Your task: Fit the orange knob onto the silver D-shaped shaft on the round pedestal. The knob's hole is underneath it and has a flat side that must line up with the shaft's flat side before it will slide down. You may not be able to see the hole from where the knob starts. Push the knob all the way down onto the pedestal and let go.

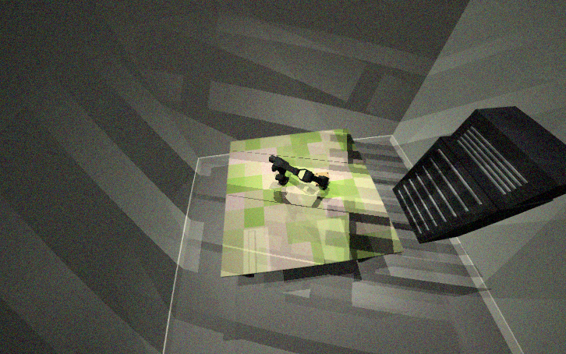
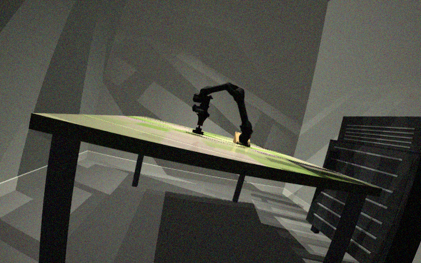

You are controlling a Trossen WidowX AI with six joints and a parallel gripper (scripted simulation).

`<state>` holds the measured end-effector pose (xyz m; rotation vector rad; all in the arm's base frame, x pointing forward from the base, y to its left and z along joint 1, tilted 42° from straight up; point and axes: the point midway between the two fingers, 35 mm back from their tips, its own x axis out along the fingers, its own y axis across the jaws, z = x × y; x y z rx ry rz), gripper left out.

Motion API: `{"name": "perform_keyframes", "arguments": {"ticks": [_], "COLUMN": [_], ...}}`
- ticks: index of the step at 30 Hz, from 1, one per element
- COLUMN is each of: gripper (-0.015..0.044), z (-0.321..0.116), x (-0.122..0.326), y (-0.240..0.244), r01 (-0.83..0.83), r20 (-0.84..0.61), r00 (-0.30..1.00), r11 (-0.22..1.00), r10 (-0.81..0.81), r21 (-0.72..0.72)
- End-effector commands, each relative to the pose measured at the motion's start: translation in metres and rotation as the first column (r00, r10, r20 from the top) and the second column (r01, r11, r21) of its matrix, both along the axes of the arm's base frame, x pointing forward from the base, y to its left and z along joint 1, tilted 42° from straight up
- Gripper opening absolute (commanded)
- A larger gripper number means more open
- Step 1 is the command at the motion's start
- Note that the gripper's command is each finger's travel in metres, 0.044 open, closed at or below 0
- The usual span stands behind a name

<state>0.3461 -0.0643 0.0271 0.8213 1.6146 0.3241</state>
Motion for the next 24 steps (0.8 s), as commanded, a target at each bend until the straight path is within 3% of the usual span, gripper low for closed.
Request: {"name": "perform_keyframes", "arguments": {"ticks": [1,24], "gripper": [0.0,0.0], "z": [-0.001,0.0027], "x": [0.0004,0.0015], "y": [0.0007,-0.0018], "r01": [-0.005,-0.024], "r20": [0.009,0.027], "r00": [1.0,0.999], "r11": [1.0,1.0], "r10": [0.005,0.024], "r21": [-0.003,-0.003]}}
